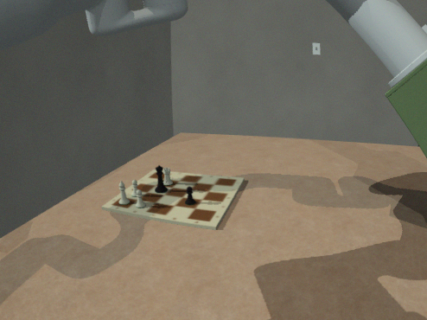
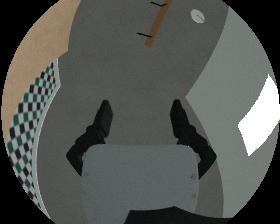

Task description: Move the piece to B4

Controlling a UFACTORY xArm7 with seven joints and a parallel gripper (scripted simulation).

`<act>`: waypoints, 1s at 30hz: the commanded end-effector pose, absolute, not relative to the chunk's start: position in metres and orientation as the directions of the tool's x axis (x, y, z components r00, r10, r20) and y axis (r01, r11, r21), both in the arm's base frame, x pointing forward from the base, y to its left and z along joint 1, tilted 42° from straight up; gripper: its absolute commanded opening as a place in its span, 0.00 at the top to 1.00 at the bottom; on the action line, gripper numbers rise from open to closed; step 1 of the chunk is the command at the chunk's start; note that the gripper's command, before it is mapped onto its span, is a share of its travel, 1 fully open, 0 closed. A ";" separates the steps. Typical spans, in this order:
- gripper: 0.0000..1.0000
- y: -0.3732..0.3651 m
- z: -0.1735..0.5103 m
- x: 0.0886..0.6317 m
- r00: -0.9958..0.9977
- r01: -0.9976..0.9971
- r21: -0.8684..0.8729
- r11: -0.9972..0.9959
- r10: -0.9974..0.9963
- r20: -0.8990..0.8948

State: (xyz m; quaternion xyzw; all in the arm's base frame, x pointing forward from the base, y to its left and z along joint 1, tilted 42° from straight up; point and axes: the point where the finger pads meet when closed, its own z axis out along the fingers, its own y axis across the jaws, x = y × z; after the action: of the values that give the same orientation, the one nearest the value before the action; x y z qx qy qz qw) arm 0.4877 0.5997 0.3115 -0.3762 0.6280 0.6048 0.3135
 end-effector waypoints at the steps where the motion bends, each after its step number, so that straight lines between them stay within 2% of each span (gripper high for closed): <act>1: 0.00 0.597 0.313 0.481 -0.467 -0.881 0.472 -0.024 -0.119 -0.876; 8: 0.00 0.597 0.313 0.481 -0.467 -0.881 0.472 -0.024 -0.119 -0.876; 10: 0.00 0.568 0.302 0.478 -0.224 -0.969 0.243 -0.054 -0.230 -0.947; 24: 0.00 0.568 0.302 0.478 -0.205 -0.973 0.225 -0.057 -0.238 -0.949; 26: 0.00 0.530 0.289 0.478 0.049 -0.992 -0.004 -0.129 -0.344 -0.938; 30: 0.00 0.530 0.289 0.478 0.068 -0.991 -0.021 -0.135 -0.351 -0.934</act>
State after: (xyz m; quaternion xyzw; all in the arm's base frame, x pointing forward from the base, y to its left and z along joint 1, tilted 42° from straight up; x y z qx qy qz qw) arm 0.4806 0.5465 0.2907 -0.5778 0.5619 0.4613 0.3710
